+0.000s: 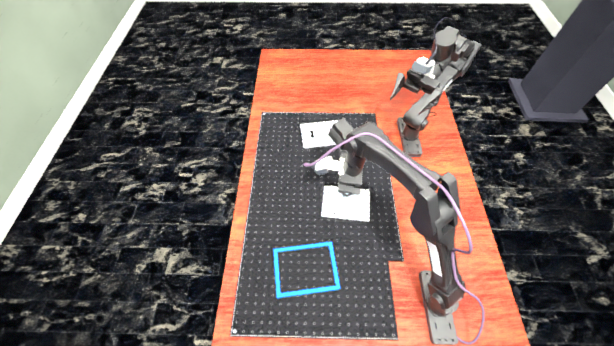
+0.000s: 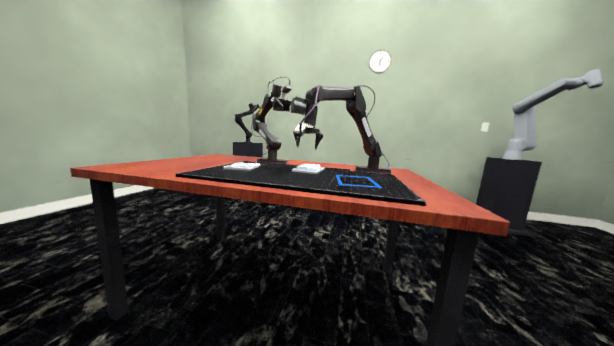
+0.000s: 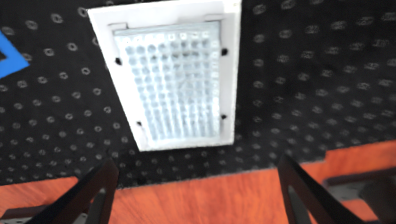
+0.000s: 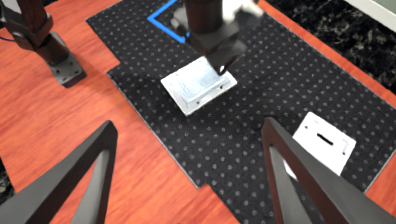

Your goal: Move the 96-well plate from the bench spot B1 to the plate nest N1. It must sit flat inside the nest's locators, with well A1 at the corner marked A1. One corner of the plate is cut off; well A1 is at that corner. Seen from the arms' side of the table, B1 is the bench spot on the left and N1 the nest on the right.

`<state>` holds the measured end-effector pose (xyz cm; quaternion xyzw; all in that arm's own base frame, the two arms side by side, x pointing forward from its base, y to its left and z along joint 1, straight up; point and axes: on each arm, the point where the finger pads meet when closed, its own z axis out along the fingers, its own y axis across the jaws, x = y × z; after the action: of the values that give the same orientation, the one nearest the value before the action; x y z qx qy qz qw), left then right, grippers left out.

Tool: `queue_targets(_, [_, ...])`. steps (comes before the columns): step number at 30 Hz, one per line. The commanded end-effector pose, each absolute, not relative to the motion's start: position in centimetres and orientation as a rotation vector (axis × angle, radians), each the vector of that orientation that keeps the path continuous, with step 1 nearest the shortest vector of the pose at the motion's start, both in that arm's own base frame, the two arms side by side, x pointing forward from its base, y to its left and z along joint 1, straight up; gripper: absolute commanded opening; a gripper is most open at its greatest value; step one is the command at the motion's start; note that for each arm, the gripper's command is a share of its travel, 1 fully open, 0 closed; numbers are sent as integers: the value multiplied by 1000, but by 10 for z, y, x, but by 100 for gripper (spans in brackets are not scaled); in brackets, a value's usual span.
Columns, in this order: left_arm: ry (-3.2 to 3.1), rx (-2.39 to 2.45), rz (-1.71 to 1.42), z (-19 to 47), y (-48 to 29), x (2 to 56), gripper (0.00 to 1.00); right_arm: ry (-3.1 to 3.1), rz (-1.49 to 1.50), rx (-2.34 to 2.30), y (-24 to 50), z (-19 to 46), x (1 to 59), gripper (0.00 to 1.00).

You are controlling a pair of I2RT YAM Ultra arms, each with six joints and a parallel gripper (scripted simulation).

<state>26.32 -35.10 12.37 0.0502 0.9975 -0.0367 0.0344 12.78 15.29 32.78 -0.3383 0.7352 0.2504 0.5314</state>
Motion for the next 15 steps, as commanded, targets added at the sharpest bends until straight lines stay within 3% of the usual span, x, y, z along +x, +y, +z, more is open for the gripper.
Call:
queue_targets(1, [3125, 152, -1, 138, -334, 255, 100, 1726, 604, -788, 150, 340, 127, 100])
queue_targets(9, [3060, 159, 14, 135, -330, 267, 100, 1684, 616, -776, 160, 352, 136, 100])
queue_targets(15, [2783, 146, 6, 180, -293, 298, 100, 1718, 606, -789, 211, 335, 182, 100])
